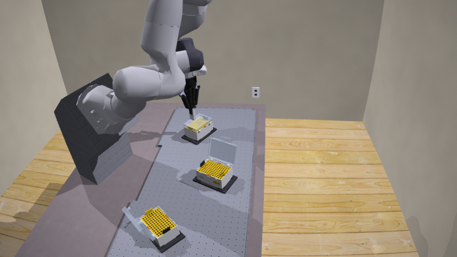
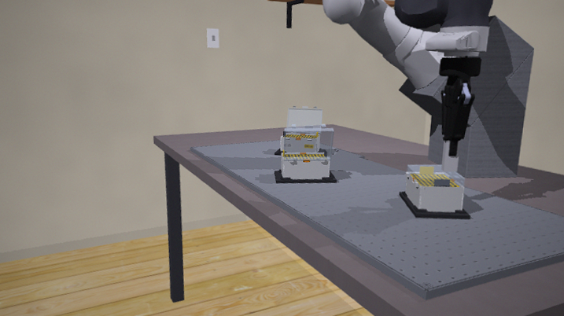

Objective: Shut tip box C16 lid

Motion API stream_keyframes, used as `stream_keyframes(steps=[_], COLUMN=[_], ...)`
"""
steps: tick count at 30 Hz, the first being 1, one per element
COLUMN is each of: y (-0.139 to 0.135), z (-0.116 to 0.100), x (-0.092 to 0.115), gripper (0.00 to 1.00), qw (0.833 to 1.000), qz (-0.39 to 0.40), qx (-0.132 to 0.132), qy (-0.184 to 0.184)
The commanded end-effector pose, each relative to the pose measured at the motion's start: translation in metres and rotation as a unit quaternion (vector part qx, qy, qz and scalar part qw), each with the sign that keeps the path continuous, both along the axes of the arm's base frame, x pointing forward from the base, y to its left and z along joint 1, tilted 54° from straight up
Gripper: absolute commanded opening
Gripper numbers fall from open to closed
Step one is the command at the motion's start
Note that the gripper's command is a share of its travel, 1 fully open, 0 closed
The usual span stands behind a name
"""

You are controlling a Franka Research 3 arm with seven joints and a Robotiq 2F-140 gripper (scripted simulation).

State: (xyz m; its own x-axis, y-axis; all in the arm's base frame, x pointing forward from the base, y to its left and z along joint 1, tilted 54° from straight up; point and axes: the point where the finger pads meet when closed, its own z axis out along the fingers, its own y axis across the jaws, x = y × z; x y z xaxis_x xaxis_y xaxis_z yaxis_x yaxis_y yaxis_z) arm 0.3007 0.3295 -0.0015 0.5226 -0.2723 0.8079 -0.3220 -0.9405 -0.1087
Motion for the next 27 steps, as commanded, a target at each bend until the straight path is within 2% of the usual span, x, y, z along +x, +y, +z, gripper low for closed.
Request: stream_keyframes(steps=[1, 27], y=[0.0014, 0.0003], z=[-0.0016, -0.0047], x=[0.0003, 0.0045], gripper=[0.0, 0.0], qw=[1.0, 1.0], qz=[-0.001, -0.001], qx=[0.004, 0.004], qy=[0.001, 0.001])
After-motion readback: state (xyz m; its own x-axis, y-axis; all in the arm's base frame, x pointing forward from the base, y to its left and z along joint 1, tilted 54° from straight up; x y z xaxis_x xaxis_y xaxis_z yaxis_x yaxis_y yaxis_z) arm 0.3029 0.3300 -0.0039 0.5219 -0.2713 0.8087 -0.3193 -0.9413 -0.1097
